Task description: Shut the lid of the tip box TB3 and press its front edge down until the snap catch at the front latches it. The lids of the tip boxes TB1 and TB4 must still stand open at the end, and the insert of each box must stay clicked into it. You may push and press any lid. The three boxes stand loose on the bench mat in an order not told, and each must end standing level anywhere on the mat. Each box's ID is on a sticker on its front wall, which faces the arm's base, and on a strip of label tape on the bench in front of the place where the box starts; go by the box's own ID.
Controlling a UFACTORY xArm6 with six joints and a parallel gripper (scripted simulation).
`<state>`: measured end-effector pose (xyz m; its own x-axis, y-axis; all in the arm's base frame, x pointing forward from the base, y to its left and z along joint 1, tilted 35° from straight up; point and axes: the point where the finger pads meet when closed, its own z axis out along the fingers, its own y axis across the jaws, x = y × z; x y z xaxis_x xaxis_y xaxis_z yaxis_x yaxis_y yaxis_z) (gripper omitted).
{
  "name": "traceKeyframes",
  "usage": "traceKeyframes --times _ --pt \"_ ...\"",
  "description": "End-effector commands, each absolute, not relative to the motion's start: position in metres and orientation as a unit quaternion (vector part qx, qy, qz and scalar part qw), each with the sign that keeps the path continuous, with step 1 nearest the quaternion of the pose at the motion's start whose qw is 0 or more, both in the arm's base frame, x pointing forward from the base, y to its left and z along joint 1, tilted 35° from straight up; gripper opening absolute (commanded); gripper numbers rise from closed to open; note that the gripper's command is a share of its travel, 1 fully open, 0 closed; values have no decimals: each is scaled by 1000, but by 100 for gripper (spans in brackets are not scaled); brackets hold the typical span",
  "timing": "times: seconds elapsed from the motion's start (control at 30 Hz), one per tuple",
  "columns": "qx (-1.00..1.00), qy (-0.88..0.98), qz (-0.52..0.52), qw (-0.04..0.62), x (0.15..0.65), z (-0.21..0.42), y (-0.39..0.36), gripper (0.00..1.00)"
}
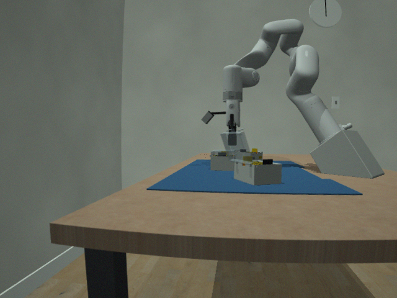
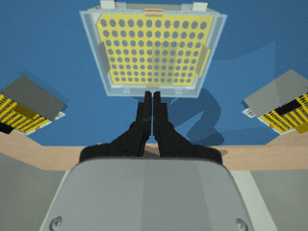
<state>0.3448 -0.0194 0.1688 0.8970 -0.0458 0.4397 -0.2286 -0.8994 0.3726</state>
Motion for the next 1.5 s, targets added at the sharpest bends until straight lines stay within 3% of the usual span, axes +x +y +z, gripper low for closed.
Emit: traceKeyframes --times 0.0,1.47 --pt "950 -72 217 212 350 162 -23 0" --pt "950 -72 217 212 354 153 -28 0"
